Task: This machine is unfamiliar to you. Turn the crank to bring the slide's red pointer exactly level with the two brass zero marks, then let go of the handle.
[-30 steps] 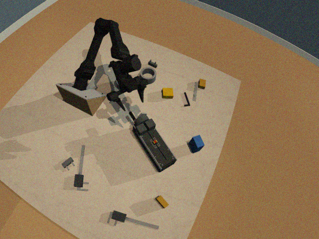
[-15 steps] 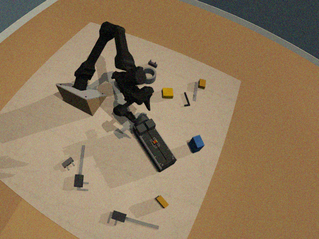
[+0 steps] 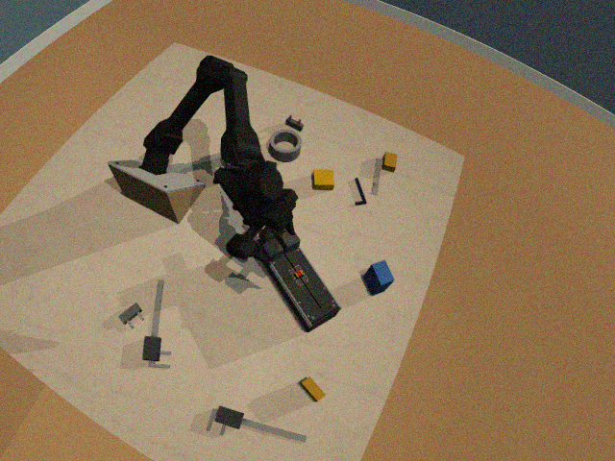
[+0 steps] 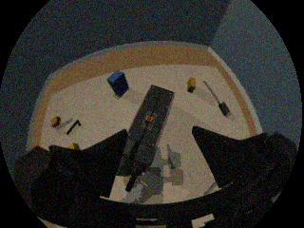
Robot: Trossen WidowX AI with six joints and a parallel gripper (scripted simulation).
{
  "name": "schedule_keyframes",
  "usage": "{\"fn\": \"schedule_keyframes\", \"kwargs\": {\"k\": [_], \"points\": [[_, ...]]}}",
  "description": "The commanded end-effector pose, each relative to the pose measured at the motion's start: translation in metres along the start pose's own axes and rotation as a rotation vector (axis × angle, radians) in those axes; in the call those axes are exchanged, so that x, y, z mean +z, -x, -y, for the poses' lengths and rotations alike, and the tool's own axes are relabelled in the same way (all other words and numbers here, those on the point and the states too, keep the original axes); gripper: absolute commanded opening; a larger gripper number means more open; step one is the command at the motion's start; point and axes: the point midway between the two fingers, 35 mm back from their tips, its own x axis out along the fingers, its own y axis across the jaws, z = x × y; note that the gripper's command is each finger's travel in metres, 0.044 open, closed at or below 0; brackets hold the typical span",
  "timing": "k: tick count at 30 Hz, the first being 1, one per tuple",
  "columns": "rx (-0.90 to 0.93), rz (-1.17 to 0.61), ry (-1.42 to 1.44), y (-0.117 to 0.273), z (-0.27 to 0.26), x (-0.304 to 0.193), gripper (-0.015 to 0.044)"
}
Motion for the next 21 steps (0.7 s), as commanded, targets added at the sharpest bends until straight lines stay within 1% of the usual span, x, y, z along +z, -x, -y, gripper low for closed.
{"fn": "schedule_keyframes", "kwargs": {"k": [1, 6, 21], "points": [[0.015, -0.002, 0.013, -0.017, 0.0, -0.01, 0.044], [0.018, -0.001, 0.013, -0.039, -0.002, -0.029, 0.044], [0.018, -0.001, 0.013, -0.039, -0.002, -0.029, 0.044]]}}
